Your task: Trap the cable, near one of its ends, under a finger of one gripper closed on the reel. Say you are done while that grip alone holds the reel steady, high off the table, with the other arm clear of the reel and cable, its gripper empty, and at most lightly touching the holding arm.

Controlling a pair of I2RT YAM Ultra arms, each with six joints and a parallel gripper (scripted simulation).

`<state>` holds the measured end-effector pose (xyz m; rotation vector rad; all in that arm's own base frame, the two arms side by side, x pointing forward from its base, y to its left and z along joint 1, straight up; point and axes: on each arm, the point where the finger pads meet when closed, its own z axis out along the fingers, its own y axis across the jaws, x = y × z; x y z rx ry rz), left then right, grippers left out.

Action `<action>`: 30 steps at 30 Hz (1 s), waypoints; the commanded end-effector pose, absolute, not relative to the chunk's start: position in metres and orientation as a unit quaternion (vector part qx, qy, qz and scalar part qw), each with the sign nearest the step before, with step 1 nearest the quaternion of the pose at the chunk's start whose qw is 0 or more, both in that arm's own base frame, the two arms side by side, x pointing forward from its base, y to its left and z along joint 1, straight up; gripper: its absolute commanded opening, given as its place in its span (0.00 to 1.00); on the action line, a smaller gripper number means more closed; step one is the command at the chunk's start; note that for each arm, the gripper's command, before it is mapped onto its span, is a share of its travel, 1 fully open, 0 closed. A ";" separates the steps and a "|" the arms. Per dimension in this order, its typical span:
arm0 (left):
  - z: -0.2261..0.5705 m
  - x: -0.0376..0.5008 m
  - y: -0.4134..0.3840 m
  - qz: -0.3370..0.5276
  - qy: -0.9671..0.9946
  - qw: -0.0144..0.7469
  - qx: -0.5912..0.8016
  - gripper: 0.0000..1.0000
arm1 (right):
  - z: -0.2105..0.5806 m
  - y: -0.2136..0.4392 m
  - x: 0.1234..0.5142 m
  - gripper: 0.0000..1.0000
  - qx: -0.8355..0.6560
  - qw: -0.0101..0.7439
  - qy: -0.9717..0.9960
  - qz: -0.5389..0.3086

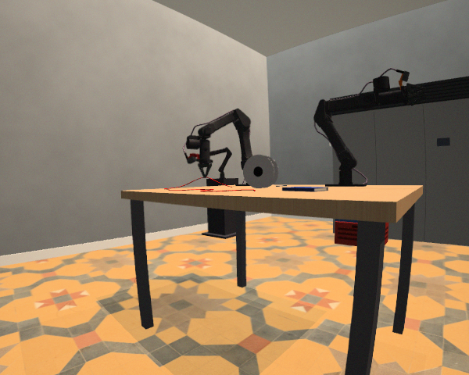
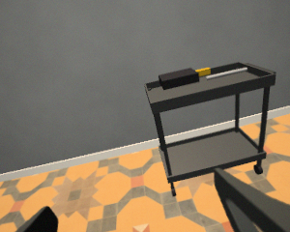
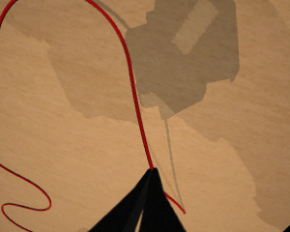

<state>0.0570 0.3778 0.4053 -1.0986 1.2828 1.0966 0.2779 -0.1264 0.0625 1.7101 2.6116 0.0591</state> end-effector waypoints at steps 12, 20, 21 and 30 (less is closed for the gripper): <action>0.393 0.054 0.380 0.451 0.543 0.527 -0.472 1.00 | 0.126 -0.131 0.281 0.00 0.595 0.061 0.799 0.060; 0.393 0.054 0.380 0.451 0.543 0.527 -0.472 1.00 | 0.149 -0.129 0.279 0.00 0.616 0.081 0.779 0.082; 0.393 0.054 0.380 0.451 0.543 0.527 -0.472 1.00 | 0.153 -0.129 0.279 0.00 0.619 0.084 0.776 0.085; 0.393 0.054 0.380 0.451 0.543 0.527 -0.472 1.00 | 0.177 -0.129 0.279 0.00 0.638 0.102 0.756 0.106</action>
